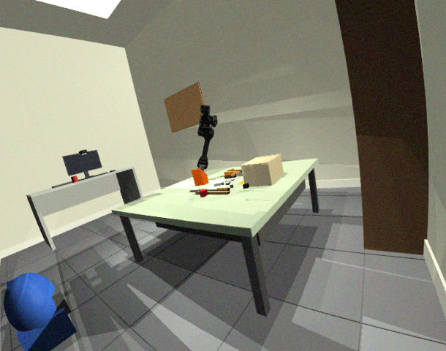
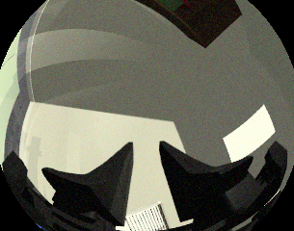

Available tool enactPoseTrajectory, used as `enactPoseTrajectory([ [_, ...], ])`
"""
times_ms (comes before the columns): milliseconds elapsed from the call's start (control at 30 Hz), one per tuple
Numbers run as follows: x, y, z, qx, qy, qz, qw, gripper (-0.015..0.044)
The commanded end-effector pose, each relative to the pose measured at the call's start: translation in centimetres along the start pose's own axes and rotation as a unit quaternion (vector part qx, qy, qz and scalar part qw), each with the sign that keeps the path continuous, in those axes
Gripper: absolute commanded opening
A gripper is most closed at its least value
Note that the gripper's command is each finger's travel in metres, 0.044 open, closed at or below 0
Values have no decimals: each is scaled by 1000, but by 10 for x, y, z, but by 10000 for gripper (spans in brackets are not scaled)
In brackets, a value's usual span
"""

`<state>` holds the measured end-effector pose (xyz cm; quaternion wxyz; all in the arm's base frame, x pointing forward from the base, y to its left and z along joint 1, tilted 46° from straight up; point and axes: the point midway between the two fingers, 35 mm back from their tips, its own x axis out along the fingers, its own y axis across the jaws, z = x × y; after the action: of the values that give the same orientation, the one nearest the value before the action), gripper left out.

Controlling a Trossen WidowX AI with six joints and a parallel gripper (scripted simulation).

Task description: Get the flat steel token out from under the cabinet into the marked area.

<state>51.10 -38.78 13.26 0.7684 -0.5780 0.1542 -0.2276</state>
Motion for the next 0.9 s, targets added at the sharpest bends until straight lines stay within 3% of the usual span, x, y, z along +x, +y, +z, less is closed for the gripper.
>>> enactPoseTrajectory([
  [0, -3, 14, 25, 58, -20, 42, 997, 120],
  [433, -20, 48, 99, 232, -48, 171, 956, 120],
  [867, -58, 78, 167, 384, -30, 304, 871, 120],
])
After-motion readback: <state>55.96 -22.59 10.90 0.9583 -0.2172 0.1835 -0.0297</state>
